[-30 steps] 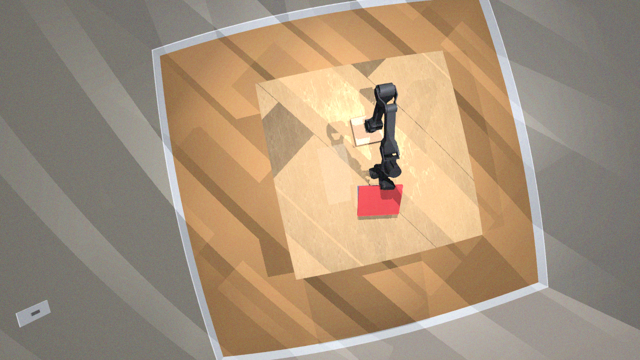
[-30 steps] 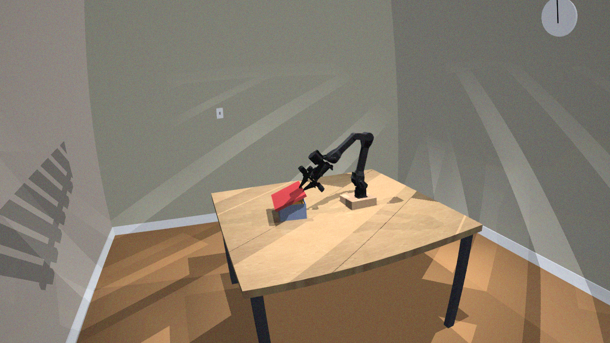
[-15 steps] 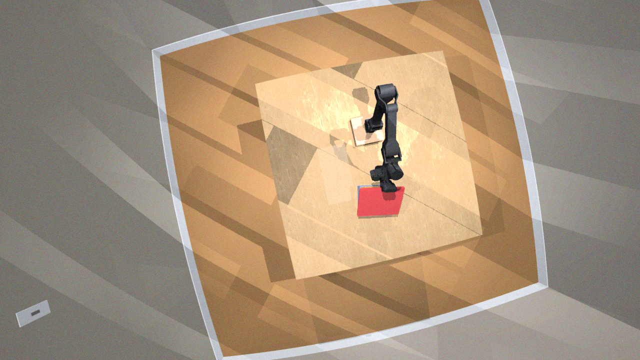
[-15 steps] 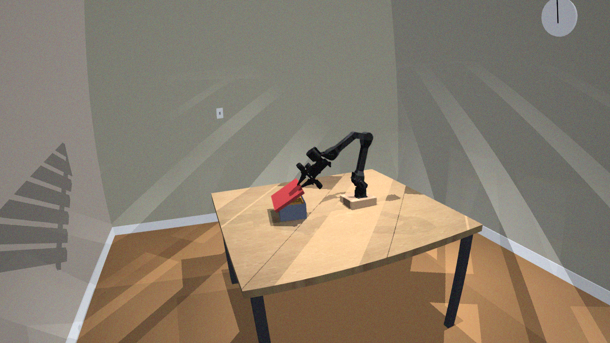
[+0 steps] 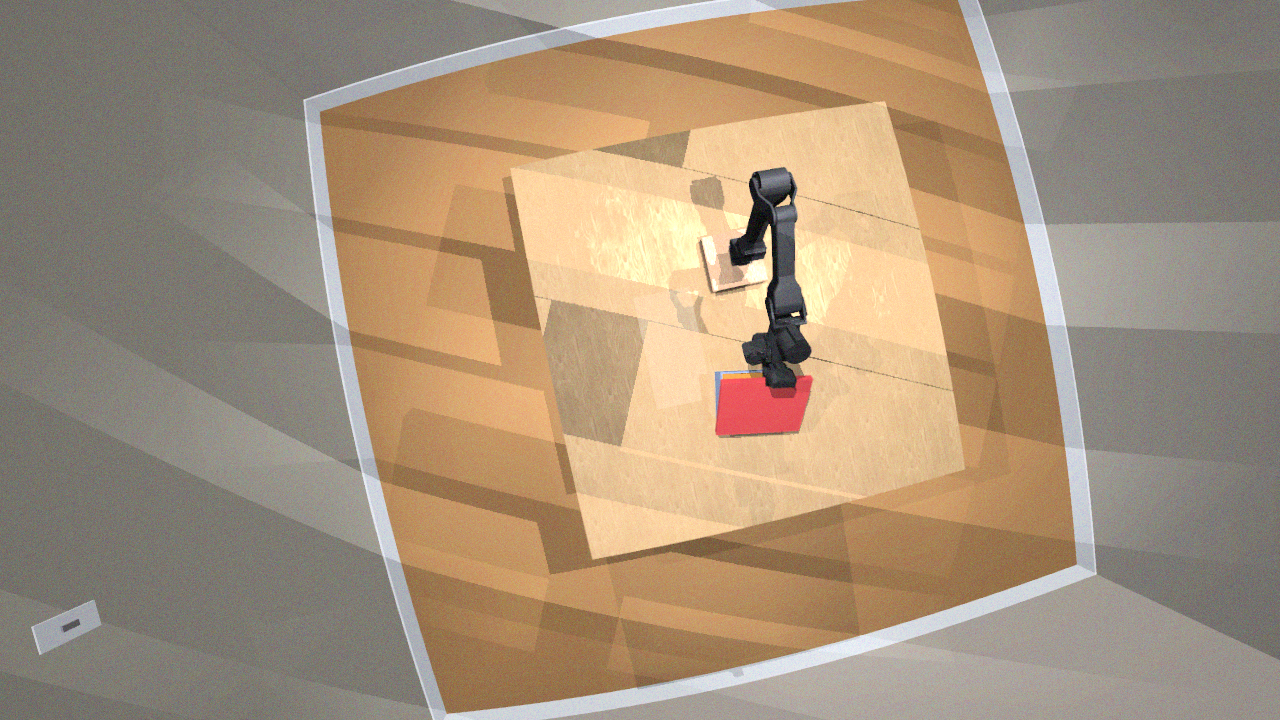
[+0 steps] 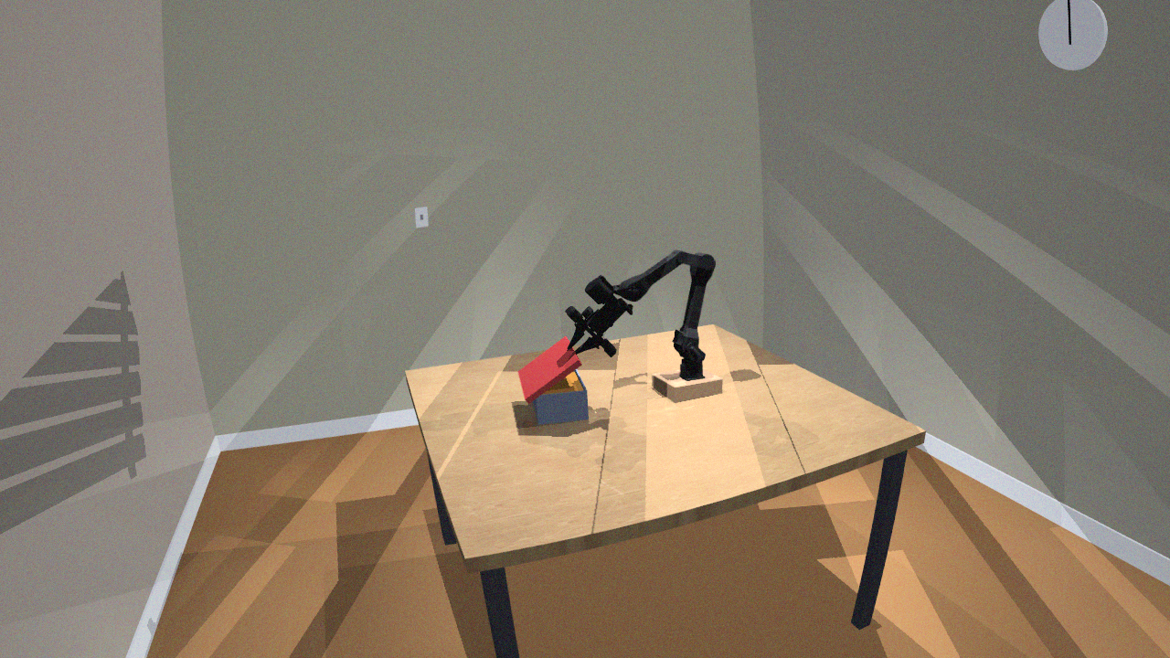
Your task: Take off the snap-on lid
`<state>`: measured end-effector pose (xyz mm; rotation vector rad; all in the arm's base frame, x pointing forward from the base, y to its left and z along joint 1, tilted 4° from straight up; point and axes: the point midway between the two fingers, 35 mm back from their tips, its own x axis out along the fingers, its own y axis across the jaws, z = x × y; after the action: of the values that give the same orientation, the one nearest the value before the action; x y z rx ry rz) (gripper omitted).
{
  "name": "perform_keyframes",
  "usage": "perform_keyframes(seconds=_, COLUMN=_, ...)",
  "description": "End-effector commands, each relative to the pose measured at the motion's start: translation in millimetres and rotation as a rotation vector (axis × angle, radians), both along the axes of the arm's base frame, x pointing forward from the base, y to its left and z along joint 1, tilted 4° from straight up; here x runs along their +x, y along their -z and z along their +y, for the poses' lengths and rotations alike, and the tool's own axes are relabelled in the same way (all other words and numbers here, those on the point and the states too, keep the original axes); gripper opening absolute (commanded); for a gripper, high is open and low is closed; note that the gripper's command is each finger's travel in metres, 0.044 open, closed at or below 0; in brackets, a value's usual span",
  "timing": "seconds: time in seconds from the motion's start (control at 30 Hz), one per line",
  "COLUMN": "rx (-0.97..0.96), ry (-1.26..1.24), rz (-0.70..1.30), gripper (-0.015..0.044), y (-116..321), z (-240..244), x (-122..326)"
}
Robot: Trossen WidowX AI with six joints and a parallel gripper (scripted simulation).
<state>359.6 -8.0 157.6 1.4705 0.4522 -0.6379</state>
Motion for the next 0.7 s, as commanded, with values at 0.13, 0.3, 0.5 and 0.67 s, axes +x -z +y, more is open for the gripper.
perform_keyframes(seconds=0.13, rx=0.001, ry=0.001, rz=-0.016, gripper=0.0000, y=-16.4, z=0.7, x=2.6)
perform_keyframes(seconds=0.3, rx=0.001, ry=0.001, rz=-0.016, gripper=0.0000, y=-22.9, z=1.1, x=2.5)
perform_keyframes(seconds=0.5, rx=0.001, ry=0.001, rz=-0.016, gripper=0.0000, y=-30.7, z=1.6, x=2.4)
perform_keyframes(seconds=0.67, rx=0.001, ry=0.001, rz=-0.016, gripper=0.0000, y=-37.2, z=2.1, x=2.4)
